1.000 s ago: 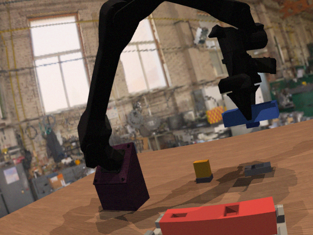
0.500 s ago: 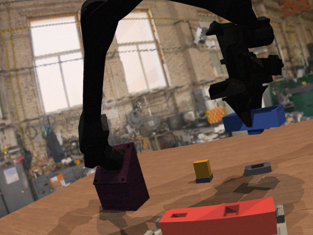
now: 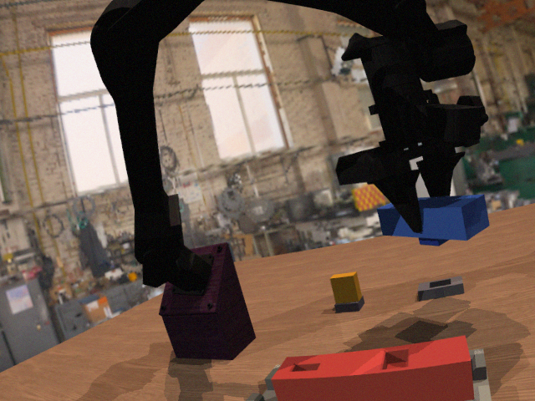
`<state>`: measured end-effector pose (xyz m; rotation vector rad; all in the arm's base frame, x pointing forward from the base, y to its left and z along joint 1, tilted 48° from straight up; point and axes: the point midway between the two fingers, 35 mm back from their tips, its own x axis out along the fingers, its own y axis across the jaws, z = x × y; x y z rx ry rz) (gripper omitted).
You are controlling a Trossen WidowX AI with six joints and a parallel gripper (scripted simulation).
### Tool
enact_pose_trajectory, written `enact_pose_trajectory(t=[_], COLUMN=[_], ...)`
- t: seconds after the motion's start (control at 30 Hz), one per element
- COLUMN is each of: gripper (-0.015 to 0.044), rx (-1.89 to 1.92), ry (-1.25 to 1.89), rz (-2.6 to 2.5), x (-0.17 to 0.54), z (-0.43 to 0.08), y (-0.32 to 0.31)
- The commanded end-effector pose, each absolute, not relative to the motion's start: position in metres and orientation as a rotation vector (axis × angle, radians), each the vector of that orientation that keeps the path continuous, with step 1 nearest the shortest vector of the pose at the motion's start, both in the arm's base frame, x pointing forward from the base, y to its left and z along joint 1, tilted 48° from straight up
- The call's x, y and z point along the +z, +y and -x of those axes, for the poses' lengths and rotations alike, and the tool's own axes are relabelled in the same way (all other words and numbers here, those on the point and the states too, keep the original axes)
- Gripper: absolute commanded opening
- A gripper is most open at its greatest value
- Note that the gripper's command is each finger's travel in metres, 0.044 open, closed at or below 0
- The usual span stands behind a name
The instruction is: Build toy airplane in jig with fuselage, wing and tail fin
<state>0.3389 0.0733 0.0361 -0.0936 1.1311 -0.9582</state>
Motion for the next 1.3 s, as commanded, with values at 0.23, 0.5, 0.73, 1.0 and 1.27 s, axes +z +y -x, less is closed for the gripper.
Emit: enact_pose_trajectory(t=[0.23, 0.5, 0.73, 1.0, 1.27], gripper=[0.0, 0.0, 0.0, 0.0, 0.0], rx=[-1.075, -1.153, -1.217, -1.288, -1.353], ry=[1.013, 0.923, 0.839, 0.738, 0.633], rz=[-0.07, -0.184, -0.283, -0.394, -0.5], x=[0.057, 0.071, 0.082, 0.094, 0.105], z=[-0.335, -0.331, -0.325, -0.317, -0.307], y=[0.041, 0.02, 0.001, -0.019, -0.039])
